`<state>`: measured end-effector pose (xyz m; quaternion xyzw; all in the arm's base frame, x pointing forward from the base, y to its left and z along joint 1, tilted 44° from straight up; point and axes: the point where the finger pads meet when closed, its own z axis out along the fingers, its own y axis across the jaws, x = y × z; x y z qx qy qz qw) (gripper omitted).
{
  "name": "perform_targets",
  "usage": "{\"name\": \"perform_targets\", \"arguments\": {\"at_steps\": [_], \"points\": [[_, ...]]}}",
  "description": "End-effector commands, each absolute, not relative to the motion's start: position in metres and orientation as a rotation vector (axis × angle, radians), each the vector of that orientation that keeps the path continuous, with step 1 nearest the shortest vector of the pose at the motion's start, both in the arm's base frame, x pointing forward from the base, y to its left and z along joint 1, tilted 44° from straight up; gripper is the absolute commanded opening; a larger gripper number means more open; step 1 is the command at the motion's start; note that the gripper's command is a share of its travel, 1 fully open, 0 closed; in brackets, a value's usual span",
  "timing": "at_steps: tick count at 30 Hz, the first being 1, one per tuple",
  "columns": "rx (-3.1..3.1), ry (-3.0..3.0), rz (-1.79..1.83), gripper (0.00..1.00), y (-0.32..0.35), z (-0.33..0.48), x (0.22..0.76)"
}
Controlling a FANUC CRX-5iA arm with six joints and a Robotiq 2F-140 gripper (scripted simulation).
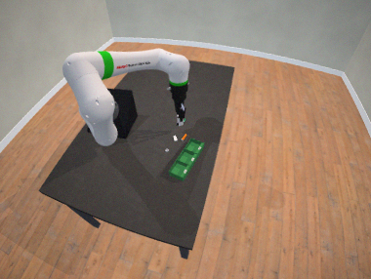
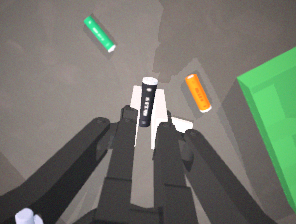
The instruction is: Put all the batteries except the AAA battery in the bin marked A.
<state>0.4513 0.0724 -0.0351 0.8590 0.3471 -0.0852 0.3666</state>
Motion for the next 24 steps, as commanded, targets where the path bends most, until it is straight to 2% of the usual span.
{"name": "perform_targets", "arguments": {"at_steps": [1,24], "points": [[2.207,0.893,-0.219,0.05,0.055,-0.017,0.459],[2.207,0.893,-0.219,0.05,-0.020,0.061,0.493]]}}
